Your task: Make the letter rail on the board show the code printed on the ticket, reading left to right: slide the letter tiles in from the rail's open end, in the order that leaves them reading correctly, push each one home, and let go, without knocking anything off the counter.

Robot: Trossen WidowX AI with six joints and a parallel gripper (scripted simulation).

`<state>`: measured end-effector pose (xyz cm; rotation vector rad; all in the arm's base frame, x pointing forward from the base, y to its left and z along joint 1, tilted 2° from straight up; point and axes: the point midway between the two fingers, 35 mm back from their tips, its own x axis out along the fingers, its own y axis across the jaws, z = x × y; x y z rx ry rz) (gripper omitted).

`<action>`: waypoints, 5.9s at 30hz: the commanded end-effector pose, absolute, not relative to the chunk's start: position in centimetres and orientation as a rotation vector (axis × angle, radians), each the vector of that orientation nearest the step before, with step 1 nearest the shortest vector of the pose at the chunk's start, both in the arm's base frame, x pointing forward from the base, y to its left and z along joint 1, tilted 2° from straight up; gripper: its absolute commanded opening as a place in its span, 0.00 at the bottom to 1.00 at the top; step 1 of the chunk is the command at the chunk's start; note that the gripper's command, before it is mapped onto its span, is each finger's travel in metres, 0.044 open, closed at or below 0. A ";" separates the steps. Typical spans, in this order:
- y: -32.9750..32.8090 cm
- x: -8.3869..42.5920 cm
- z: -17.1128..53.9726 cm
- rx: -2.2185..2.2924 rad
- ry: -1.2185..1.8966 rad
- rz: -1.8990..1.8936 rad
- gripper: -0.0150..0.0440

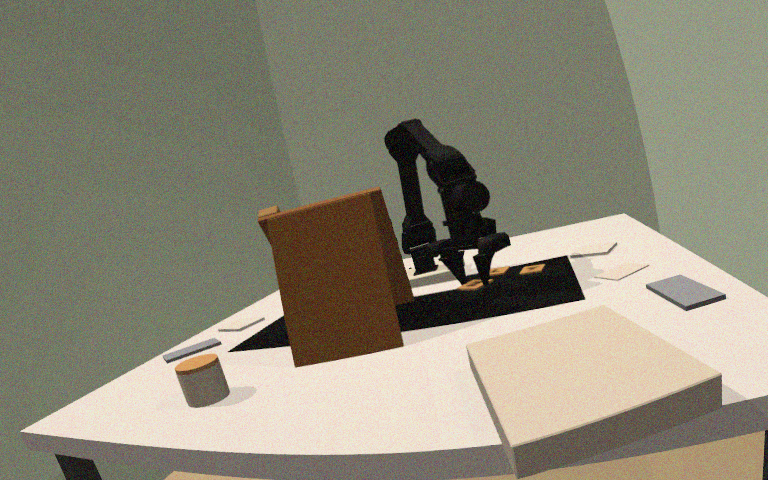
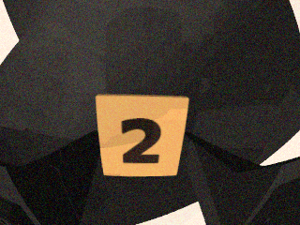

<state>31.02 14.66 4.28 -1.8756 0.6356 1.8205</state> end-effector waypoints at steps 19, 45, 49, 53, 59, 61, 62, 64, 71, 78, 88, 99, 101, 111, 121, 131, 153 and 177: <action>14.0 31.5 7.7 -1.581 0.854 1.261 0.25; 12.6 31.4 12.6 -0.957 0.884 0.615 0.25; 12.3 31.3 13.3 -0.846 0.868 0.533 0.25; 12.1 31.2 14.0 -0.732 0.847 0.456 0.25; 11.7 30.9 15.1 -0.556 0.810 0.350 0.25; 11.5 30.8 15.4 -0.496 0.796 0.317 0.25; 11.4 30.8 15.6 -0.466 0.788 0.301 0.25; 11.3 30.7 15.9 -0.405 0.773 0.271 0.25; 10.8 30.3 17.1 -0.188 0.714 0.172 0.25; 10.5 30.1 17.7 -0.077 0.682 0.129 0.25; 10.5 30.1 17.7 -0.077 0.682 0.129 0.25; 10.3 30.2 17.8 -0.077 0.682 0.129 0.25; 10.2 30.2 17.8 -0.077 0.682 0.129 0.25; 9.7 30.2 17.8 -0.078 0.682 0.128 0.25; 9.2 30.3 17.7 -0.078 0.682 0.128 0.25; 8.7 30.3 17.7 -0.079 0.682 0.128 0.25; 7.6 30.5 17.8 -0.080 0.681 0.128 0.25; 6.4 30.7 17.8 -0.081 0.681 0.127 0.25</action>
